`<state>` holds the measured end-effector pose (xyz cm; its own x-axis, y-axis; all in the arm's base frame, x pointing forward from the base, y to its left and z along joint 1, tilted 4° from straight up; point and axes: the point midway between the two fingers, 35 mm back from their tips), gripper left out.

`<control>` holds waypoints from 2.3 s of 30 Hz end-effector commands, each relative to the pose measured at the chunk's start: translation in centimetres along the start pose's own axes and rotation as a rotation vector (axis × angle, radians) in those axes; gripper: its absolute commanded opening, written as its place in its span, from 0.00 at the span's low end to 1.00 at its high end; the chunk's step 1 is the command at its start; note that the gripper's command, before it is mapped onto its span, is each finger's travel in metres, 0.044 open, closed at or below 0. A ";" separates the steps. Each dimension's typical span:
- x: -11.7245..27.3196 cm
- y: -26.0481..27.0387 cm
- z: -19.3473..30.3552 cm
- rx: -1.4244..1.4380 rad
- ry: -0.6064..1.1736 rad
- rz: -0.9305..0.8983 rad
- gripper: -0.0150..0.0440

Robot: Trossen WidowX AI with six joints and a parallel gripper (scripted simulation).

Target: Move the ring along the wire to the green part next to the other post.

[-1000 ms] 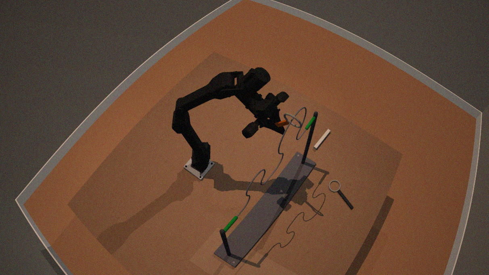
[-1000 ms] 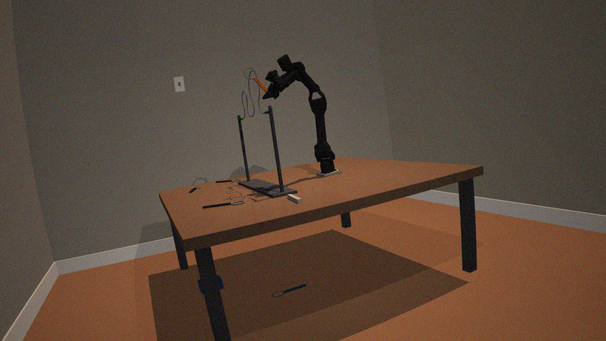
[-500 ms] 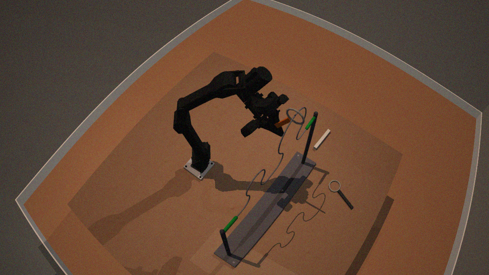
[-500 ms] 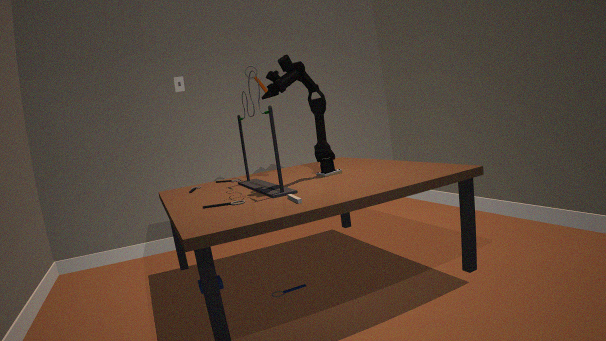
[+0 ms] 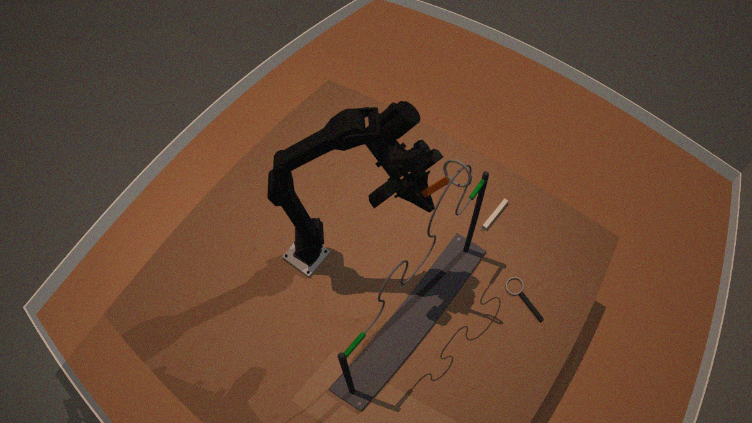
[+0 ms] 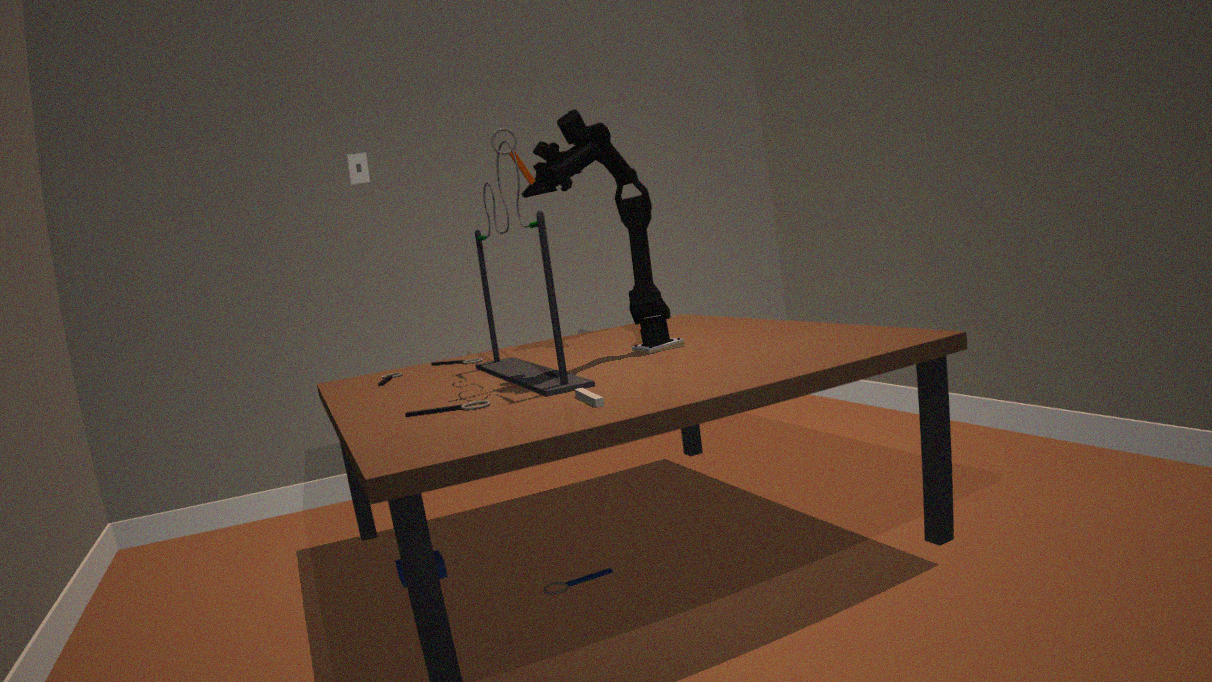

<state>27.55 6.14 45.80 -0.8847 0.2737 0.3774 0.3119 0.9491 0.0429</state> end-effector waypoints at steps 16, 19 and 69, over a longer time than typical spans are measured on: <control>-0.1 -0.8 -0.2 0.207 -0.052 0.106 0.00; -0.1 -0.9 -0.3 0.239 -0.060 0.122 0.00; 0.2 -2.5 -1.7 0.777 -0.194 0.394 0.00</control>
<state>27.29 3.75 47.32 -0.8331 0.5471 0.0814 0.3416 0.6246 -0.7022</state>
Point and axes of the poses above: the point midway between the two fingers, 35 mm back from their tips, its own x axis back along the fingers, its own y axis across the jaws, z = x × y, and after that the axes turned 13 degrees about -x, right-handed
